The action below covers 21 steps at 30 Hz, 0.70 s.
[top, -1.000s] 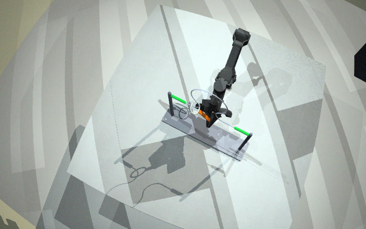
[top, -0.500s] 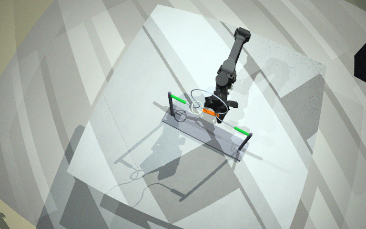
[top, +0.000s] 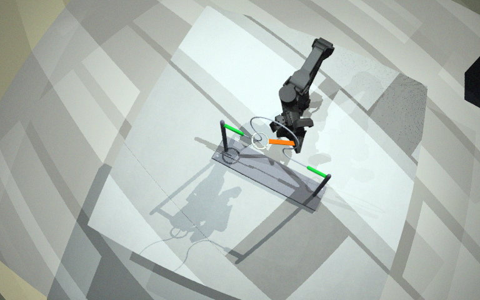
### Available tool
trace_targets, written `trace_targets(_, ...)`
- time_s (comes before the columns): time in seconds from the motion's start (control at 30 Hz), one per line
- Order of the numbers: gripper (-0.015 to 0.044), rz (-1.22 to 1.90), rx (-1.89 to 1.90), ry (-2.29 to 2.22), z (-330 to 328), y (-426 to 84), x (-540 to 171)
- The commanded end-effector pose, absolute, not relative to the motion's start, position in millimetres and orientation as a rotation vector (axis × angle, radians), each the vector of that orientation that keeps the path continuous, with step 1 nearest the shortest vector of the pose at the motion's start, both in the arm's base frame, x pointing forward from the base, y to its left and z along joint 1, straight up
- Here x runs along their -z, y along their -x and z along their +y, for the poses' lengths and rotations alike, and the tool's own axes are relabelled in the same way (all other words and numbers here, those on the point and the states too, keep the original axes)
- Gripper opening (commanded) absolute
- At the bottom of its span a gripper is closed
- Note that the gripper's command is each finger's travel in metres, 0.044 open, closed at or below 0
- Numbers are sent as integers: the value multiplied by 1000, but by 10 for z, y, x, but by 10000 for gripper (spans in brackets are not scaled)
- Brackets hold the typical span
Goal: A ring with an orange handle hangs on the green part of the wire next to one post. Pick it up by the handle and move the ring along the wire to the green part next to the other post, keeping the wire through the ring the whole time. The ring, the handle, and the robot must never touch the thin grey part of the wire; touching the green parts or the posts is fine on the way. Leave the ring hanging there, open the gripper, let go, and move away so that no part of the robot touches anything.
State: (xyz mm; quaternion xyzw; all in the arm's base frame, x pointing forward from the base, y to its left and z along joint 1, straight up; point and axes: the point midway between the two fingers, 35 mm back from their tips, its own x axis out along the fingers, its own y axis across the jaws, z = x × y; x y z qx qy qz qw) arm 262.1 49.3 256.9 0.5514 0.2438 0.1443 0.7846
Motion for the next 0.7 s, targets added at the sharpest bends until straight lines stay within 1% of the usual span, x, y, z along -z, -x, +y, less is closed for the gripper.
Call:
trace_targets(0.0, -150, 525, -357, -1266, 532, -2595, -2731)
trace_targets(0.67, -150, 459, -481, -1598, 568, -2589, -3283)
